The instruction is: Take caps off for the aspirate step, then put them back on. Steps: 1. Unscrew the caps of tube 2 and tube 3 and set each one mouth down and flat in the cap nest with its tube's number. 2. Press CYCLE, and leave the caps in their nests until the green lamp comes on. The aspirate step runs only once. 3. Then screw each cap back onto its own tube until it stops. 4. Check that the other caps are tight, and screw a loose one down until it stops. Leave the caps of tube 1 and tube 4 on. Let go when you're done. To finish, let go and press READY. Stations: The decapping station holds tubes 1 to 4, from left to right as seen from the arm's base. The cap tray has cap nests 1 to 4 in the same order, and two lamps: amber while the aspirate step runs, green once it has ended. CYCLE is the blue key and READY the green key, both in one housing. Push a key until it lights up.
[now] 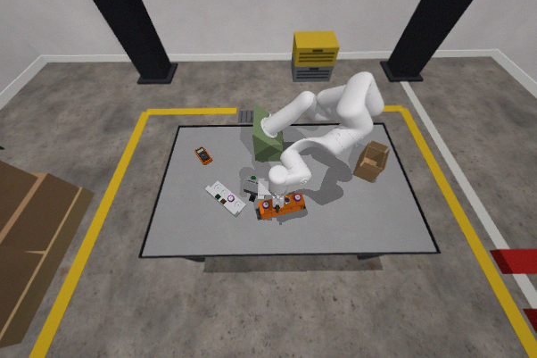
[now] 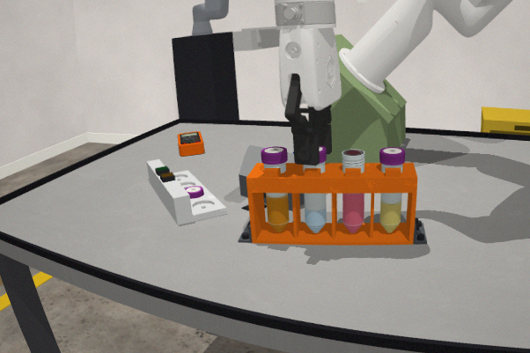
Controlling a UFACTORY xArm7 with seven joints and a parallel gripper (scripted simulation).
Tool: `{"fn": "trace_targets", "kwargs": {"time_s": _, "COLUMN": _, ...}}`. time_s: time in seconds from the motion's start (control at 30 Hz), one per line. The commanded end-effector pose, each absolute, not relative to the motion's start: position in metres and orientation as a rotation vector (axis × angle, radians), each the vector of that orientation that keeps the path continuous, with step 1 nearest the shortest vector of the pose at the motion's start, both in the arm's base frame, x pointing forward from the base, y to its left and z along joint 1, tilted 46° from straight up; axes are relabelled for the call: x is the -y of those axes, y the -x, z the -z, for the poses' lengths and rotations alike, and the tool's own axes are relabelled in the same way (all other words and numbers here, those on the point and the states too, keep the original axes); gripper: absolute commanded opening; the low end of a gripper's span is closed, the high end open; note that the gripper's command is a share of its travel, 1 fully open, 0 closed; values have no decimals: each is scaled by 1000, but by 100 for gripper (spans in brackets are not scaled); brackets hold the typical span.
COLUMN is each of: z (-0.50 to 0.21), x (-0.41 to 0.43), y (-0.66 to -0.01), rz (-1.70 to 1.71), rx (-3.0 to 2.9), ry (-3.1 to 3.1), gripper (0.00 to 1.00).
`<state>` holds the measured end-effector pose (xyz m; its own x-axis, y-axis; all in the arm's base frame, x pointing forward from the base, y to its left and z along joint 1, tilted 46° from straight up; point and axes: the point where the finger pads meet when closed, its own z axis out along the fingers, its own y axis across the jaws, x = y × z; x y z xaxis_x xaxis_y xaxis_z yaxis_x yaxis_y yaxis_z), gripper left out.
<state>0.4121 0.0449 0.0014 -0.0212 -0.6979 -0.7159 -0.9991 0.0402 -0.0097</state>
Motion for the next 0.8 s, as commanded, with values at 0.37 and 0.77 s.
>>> {"fn": "trace_targets", "kwargs": {"time_s": 0.37, "z": -2, "x": -42, "y": -414, "rz": -718, "rx": -1795, "ry": 1705, "gripper": 0}}
{"fn": "trace_targets", "kwargs": {"time_s": 0.77, "z": -2, "x": -42, "y": -414, "rz": -543, "rx": -1388, "ry": 1980, "gripper": 0}}
